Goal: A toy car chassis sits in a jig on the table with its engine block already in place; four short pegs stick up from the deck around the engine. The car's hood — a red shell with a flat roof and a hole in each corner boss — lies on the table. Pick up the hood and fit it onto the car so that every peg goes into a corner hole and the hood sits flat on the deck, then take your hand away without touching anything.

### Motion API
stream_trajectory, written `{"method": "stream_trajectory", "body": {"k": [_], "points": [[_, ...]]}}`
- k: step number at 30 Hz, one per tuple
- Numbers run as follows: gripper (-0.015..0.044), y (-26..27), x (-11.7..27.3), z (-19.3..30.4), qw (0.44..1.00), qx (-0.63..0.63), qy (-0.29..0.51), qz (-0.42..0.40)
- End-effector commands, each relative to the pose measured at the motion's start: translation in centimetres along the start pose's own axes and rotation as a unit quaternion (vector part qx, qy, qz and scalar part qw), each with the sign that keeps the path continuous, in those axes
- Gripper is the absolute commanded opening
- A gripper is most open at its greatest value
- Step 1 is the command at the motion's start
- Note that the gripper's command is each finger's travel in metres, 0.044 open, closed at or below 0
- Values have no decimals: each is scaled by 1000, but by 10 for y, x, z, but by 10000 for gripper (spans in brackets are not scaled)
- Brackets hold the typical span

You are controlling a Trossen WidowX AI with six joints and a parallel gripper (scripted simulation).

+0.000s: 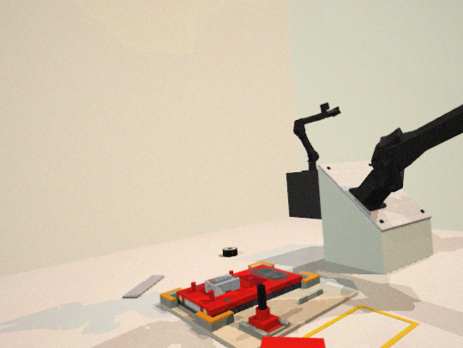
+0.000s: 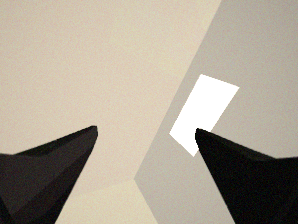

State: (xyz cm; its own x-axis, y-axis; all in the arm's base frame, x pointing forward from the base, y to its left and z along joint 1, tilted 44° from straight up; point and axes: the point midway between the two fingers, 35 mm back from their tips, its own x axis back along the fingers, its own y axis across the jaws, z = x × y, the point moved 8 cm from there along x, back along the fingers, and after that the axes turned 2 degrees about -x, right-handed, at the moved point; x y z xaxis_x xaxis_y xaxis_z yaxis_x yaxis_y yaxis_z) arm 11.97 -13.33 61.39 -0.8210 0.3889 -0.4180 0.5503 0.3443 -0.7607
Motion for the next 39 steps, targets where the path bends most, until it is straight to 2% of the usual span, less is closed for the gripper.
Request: {"method": "stream_trajectory", "body": {"k": [1,19,28,39], "points": [[440,21,-18,17,998,-49,6,-44],[440,135,-78,50,948,-197,40,-248],[440,223,-100,58,883,-257,64,-386],[440,321,-101,49,790,-305,98,-522]]}}
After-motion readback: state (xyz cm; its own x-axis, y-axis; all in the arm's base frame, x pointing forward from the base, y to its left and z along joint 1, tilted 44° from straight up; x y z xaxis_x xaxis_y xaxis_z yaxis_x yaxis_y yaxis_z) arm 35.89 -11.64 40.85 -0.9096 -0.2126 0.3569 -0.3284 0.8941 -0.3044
